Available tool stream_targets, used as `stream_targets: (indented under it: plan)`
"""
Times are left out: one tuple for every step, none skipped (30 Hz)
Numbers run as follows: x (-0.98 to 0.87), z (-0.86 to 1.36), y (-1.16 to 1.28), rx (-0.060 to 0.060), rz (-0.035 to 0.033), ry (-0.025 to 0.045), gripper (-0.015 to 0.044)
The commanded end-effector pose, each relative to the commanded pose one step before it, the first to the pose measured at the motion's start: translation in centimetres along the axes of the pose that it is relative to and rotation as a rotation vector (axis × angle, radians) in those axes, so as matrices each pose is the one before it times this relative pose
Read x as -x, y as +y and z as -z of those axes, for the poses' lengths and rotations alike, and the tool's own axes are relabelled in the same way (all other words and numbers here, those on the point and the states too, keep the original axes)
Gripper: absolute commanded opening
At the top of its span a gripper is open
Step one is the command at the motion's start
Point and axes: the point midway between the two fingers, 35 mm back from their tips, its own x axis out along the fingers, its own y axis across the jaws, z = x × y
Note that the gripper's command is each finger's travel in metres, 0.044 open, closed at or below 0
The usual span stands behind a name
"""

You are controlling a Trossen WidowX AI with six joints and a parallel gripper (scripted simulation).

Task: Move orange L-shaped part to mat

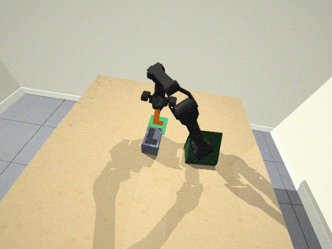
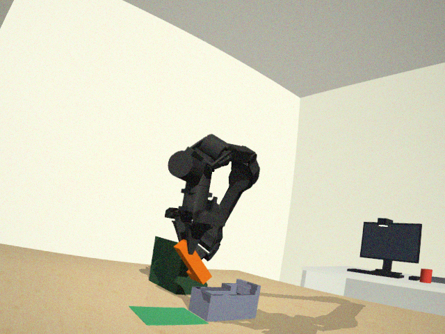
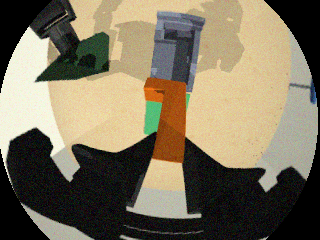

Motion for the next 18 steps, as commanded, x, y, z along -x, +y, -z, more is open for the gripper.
stream_targets:
  plan:
    - [0.018,1.907,0.198,0.0019,-0.00303,0.00321,0.0000]
    - [0.006,0.440,0.039,0.0000,0.00005,0.00031,0.0000]
    - [0.007,0.439,0.041,0.0000,0.00005,0.00031,0.0000]
    - [0.007,0.440,0.043,0.0000,0.00005,0.00032,0.0000]
    - [0.005,0.466,0.050,0.0000,0.00004,0.00032,0.0000]
    - [0.000,0.381,0.046,0.0000,0.00003,0.00024,0.0000]
    - [-0.002,0.231,0.030,0.0000,0.00002,0.00013,0.0000]
    - [-0.001,0.077,0.010,0.0000,0.00000,0.00004,0.0000]
    - [0.000,0.000,0.000,0.0000,0.00000,0.00000,0.0000]
    - [0.000,0.000,0.000,0.0000,0.00000,0.00000,0.0000]
    - [-0.025,0.000,-0.001,0.0000,0.00000,0.00000,0.0000]
    - [-0.052,0.001,-0.002,0.0000,0.00001,-0.00001,0.0000]
    - [-0.075,0.001,-0.002,0.0000,0.00001,-0.00001,0.0000]
    - [-0.101,0.002,-0.003,0.0000,0.00002,-0.00001,0.0000]
    - [-0.119,0.002,-0.003,0.0000,0.00002,-0.00002,0.0000]
    - [-0.140,0.001,-0.003,0.0000,0.00002,-0.00002,0.0000]
    - [-0.157,0.001,-0.003,0.0000,0.00002,-0.00003,0.0000]
    - [-0.166,0.001,-0.003,0.0000,0.00002,-0.00003,0.0000]
